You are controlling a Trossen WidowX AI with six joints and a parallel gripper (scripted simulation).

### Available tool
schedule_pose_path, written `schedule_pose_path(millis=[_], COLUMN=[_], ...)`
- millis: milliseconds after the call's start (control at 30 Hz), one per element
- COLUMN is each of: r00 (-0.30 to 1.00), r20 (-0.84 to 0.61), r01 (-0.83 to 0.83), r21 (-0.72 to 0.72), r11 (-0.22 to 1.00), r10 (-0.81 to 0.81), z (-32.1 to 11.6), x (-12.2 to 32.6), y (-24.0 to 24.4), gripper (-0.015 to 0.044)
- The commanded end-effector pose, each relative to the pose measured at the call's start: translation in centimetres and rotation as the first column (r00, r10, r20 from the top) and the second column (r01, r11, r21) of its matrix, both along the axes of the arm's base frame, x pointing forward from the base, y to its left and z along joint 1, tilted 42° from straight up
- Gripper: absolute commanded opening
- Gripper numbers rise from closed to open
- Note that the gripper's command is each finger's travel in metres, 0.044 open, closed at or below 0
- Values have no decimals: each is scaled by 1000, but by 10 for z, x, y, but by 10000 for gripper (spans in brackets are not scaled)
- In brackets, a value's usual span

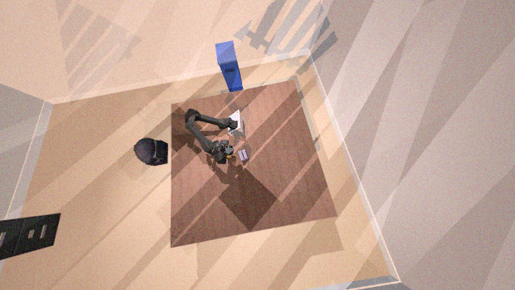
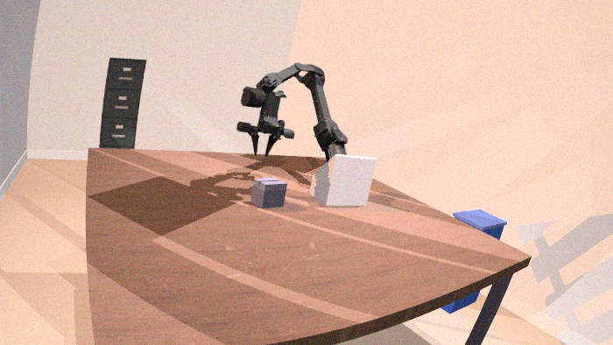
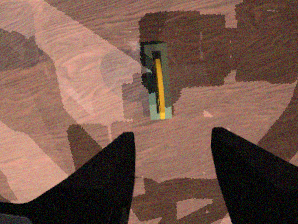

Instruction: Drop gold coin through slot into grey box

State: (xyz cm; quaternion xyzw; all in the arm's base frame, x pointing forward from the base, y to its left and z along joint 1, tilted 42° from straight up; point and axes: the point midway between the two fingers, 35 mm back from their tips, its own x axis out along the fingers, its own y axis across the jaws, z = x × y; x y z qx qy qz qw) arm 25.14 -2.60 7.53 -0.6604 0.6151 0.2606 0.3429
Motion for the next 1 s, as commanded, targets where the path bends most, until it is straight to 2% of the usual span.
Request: schedule_pose_path(millis=[0, 133, 267, 967], r00=[999, 999, 999, 999], r20=[-43, -43, -43, -43], r01=[-1, -1, -1, -1], r21=[-36, -36, -37, -37], r11=[999, 999, 999, 999], r10=[0, 0, 0, -1], z=[-1, -3, -27, -49], x=[-4, -3, 0, 5], y=[-10, -12, -33, -52], gripper=[161, 161, 161, 161])
